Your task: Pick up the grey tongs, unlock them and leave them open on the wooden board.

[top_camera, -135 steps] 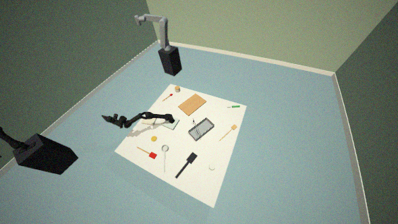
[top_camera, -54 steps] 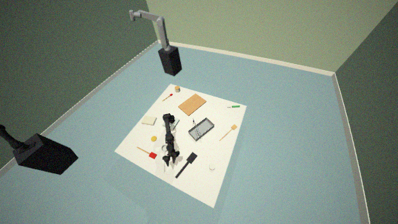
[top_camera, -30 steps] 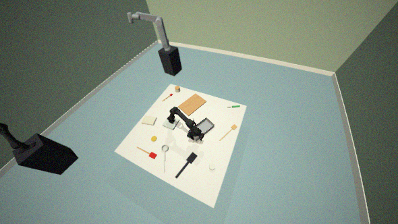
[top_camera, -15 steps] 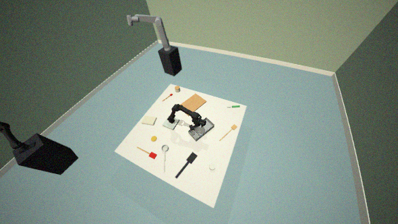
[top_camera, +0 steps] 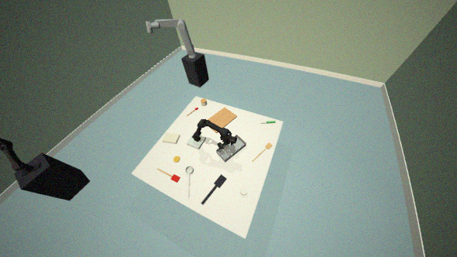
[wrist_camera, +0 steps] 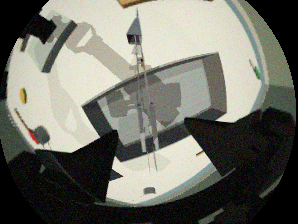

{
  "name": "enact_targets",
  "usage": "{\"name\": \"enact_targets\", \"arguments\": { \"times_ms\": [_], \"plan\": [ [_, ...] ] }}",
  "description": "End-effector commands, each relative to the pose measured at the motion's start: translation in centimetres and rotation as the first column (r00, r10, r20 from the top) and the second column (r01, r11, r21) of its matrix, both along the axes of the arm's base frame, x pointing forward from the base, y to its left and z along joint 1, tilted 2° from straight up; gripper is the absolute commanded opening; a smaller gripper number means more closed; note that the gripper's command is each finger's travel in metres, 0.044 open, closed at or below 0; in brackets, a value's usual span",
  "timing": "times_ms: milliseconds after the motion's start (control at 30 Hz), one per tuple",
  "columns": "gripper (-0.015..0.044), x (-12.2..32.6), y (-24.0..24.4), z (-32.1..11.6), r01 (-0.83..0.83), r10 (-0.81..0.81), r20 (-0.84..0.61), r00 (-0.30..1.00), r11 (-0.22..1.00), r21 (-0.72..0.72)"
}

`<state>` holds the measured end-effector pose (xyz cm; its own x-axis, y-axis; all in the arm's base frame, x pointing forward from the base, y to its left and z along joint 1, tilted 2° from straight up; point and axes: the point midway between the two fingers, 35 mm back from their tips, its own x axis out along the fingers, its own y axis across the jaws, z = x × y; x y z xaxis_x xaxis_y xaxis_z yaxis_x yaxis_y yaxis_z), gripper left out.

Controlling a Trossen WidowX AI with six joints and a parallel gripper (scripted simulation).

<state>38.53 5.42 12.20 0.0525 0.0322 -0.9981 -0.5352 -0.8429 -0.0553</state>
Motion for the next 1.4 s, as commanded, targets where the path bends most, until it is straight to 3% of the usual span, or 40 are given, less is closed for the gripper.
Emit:
{"name": "enact_targets", "arguments": {
  "times_ms": [0,1367],
  "plan": [
    [0.0440,-0.1,0.2,-0.3,0.003,-0.003,-0.005,1.000,1.000,0.004],
    [0.0440,0.2,0.4,-6.9,0.005,-0.005,-0.007,1.000,1.000,0.005]
  ]
}}
